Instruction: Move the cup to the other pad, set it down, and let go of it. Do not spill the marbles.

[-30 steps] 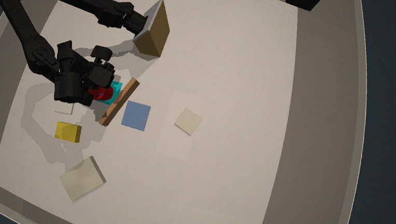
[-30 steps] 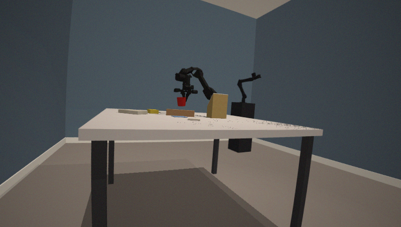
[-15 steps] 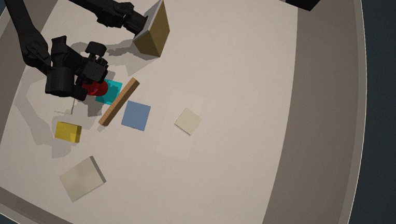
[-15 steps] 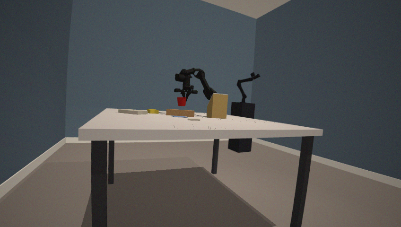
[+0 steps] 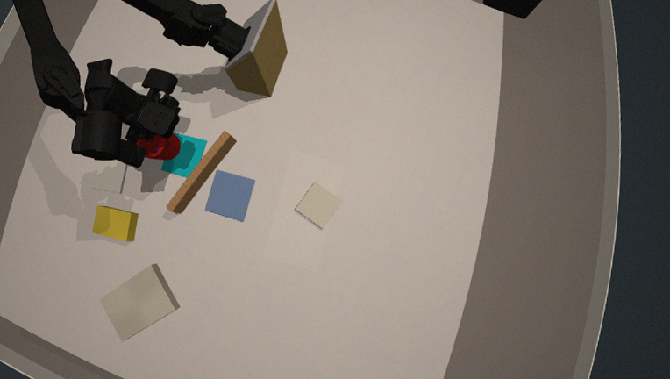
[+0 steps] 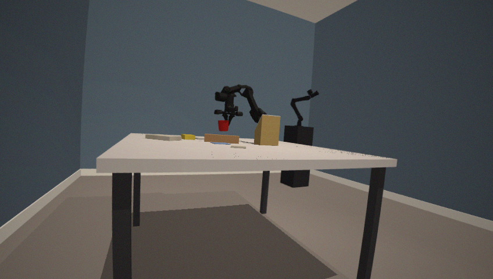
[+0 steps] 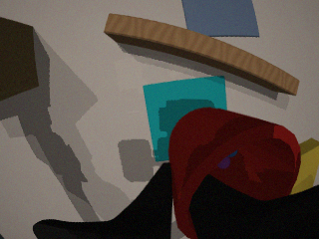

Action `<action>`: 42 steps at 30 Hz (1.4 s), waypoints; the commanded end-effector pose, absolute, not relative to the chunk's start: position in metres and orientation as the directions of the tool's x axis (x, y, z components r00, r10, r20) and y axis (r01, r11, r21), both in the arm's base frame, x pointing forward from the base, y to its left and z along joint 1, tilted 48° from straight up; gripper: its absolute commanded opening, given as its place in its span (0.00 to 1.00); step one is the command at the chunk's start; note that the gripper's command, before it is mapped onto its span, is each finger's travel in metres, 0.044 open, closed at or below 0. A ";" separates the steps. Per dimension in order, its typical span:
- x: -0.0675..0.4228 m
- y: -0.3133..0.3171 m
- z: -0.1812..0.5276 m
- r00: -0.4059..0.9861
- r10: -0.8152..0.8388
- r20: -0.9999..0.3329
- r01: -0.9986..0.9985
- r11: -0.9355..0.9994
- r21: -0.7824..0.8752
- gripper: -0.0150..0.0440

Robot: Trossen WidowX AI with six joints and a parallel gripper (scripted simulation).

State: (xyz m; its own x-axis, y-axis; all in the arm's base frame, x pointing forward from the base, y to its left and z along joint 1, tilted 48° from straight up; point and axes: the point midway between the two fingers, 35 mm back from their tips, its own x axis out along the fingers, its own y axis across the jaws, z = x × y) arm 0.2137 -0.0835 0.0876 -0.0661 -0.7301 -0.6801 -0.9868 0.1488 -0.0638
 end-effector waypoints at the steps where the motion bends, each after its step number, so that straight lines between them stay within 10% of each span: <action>1: 0.212 -0.087 0.085 -0.064 -0.732 -0.678 -0.987 0.145 -0.064 0.25; 42: 0.209 -0.122 0.055 -0.063 -0.733 -0.677 -0.987 0.145 -0.065 0.25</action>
